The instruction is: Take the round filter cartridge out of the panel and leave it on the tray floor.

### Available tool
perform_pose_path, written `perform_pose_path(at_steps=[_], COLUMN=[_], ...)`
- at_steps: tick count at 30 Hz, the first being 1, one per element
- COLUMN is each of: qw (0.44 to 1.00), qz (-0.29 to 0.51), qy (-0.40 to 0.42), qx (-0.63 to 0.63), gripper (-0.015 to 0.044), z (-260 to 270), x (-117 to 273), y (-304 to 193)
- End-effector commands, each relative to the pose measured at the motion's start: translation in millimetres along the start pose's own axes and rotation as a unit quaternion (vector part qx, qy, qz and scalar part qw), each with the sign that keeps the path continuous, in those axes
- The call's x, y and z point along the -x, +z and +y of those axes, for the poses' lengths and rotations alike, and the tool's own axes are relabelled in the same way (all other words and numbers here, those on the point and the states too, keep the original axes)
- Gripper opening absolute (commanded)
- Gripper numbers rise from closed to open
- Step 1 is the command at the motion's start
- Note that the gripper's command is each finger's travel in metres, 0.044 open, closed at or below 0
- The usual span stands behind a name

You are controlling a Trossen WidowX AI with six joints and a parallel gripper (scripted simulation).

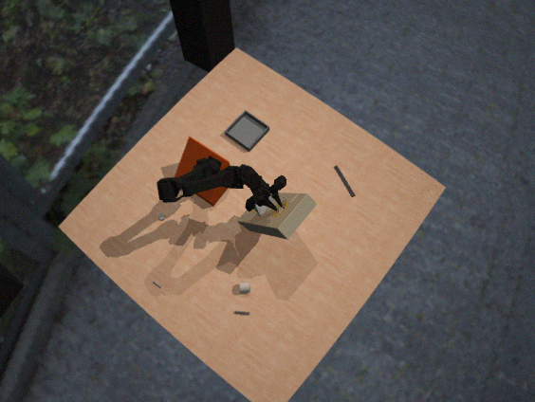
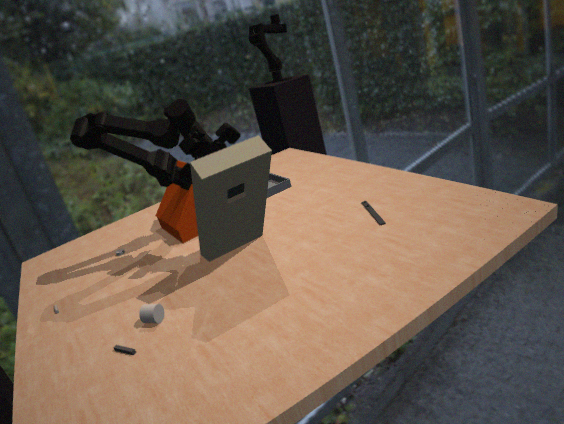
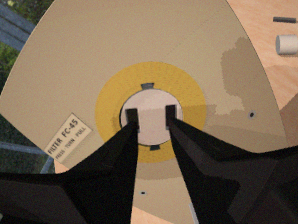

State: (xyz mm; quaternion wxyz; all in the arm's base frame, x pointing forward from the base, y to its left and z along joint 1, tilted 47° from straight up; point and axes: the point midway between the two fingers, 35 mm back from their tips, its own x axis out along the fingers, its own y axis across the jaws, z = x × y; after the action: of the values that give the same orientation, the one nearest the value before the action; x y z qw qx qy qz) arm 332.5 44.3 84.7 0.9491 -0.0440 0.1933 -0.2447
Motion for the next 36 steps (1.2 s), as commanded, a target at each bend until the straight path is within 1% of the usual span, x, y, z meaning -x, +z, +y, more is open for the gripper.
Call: perform_pose_path(at_steps=[1, 36], qw=[1.0, 1.0], qz=[0.002, 0.002], qy=[0.001, 0.001], qx=[0.005, 0.005], gripper=[0.0107, 0.0107], z=[0.5, 0.6], x=[-0.3, -0.3], y=[-1.0, 2.2])
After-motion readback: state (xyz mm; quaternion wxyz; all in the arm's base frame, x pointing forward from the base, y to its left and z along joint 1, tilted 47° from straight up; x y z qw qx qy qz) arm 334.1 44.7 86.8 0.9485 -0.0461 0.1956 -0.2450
